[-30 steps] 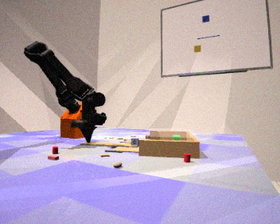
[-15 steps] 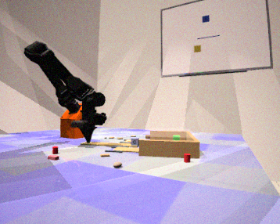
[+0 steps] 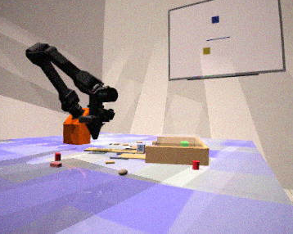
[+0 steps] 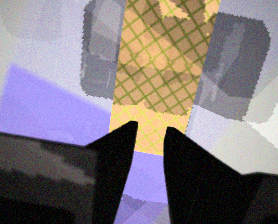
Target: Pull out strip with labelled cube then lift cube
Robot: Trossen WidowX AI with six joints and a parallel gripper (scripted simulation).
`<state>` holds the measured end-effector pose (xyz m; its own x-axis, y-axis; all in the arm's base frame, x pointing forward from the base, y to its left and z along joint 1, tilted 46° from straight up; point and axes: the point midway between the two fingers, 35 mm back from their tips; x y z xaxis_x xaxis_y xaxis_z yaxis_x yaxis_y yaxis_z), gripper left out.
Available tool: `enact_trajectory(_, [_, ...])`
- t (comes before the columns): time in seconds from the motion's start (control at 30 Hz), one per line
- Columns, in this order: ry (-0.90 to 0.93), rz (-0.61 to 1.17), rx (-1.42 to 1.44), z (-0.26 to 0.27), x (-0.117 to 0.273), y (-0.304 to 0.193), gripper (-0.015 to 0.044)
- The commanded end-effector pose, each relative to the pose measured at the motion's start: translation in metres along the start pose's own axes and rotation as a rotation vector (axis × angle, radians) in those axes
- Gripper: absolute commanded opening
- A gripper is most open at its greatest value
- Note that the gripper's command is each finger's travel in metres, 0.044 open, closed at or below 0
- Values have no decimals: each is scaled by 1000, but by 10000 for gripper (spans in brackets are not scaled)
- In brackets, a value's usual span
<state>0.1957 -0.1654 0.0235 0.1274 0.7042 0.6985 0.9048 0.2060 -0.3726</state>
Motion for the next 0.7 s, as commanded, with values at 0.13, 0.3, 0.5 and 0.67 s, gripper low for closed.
enact_trajectory(0.13, [-3, 4, 54, -8, 4, 31, 263])
enact_trajectory(0.3, [-3, 3, 53, -13, 6, 52, 394])
enact_trajectory(0.5, [-3, 2, 52, -20, 10, 76, 440])
enact_trajectory(0.67, [-3, 1, 51, -26, 12, 96, 440])
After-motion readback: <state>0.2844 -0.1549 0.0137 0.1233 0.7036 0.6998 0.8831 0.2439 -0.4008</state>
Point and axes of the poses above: the point midway between the two fingers, 35 mm back from their tips, its own x axis back along the fingers, its own z axis across the jaws, y = z × x, and after that the axes turned 13 degrees about x, right-handed
